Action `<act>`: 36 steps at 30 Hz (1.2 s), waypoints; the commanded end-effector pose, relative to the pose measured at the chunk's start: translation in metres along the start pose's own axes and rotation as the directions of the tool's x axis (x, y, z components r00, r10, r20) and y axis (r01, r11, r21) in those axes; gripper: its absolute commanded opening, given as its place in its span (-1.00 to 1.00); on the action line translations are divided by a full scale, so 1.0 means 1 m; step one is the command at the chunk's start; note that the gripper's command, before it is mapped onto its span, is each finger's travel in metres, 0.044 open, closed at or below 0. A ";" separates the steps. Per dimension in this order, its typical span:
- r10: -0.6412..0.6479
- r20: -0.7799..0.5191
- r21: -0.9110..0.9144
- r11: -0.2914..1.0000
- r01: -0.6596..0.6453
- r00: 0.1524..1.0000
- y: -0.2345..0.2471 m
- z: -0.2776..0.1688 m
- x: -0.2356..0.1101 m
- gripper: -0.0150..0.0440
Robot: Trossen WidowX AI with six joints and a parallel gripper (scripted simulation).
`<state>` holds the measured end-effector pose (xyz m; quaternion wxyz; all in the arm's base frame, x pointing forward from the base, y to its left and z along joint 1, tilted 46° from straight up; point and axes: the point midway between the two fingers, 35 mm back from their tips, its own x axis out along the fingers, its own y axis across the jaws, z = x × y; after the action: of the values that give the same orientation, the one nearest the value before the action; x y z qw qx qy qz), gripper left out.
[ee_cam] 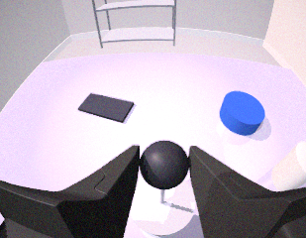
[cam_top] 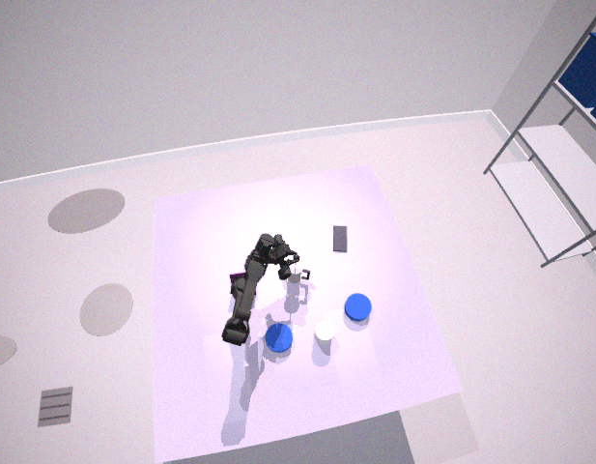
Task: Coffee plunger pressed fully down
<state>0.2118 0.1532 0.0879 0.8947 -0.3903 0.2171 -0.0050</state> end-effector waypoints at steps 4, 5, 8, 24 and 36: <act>0.014 -0.031 -0.019 1.000 -0.015 0.999 0.003 -0.022 0.010 -0.08; 0.014 -0.031 -0.019 1.000 -0.015 0.999 0.003 -0.024 0.011 -0.08; 0.014 -0.030 -0.019 1.000 -0.015 0.999 0.003 -0.028 0.014 -0.08; 0.010 -0.023 -0.021 1.000 -0.010 1.000 0.001 -0.048 0.030 -0.08; 0.006 -0.020 -0.021 1.000 -0.007 1.000 -0.001 -0.046 0.041 -0.08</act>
<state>0.2314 0.1212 0.0522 0.8975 -0.3840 0.2170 -0.0005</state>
